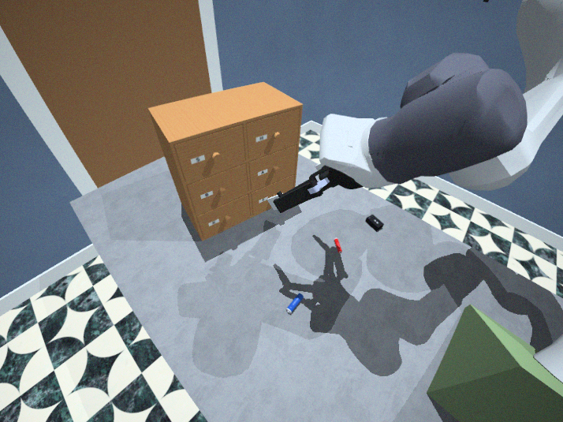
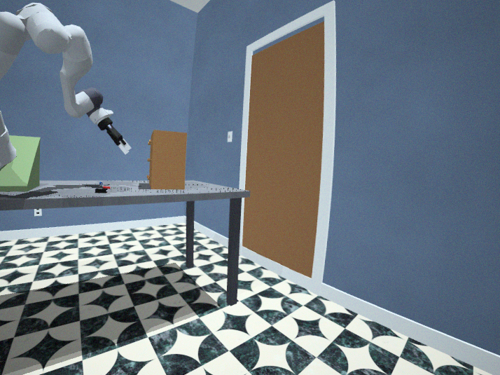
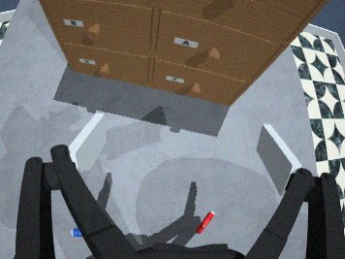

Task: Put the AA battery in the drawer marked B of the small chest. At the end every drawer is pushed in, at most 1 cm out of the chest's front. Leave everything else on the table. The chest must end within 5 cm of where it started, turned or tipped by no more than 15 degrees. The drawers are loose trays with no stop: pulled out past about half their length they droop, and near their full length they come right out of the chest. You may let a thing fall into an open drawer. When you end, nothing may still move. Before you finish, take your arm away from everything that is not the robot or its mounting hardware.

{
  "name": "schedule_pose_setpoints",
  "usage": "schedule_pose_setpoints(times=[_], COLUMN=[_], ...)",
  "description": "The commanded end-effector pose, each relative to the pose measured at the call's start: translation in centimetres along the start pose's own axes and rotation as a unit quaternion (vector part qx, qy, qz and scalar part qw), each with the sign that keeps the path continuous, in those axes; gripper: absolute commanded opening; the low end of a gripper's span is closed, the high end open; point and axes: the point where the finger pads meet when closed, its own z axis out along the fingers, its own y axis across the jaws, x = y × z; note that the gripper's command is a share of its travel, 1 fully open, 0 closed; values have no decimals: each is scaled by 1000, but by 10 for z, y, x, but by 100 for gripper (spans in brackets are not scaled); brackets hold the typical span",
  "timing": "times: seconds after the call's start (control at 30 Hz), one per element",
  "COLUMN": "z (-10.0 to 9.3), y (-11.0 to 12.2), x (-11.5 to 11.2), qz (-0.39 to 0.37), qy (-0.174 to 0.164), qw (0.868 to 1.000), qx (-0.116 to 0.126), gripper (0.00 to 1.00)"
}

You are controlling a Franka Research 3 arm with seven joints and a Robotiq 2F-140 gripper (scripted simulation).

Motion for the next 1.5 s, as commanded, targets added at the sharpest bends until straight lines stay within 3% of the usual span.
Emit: schedule_pose_setpoints(times=[0.0,0.2,0.47,0.53,0.73,0.97,1.47], z=[8,26,47,47,58,66,70], y=[1,2,2,2,2,2,3], x=[11,12,13,13,14,14,15], qz=[82,81,78,78,76,75,74], qy=[76,172,286,286,340,380,405], qw=[994,982,955,955,937,921,911], qx=[-11,-18,-28,-28,-32,-35,-37], gripper=[100,100,100,100,100,100,100])
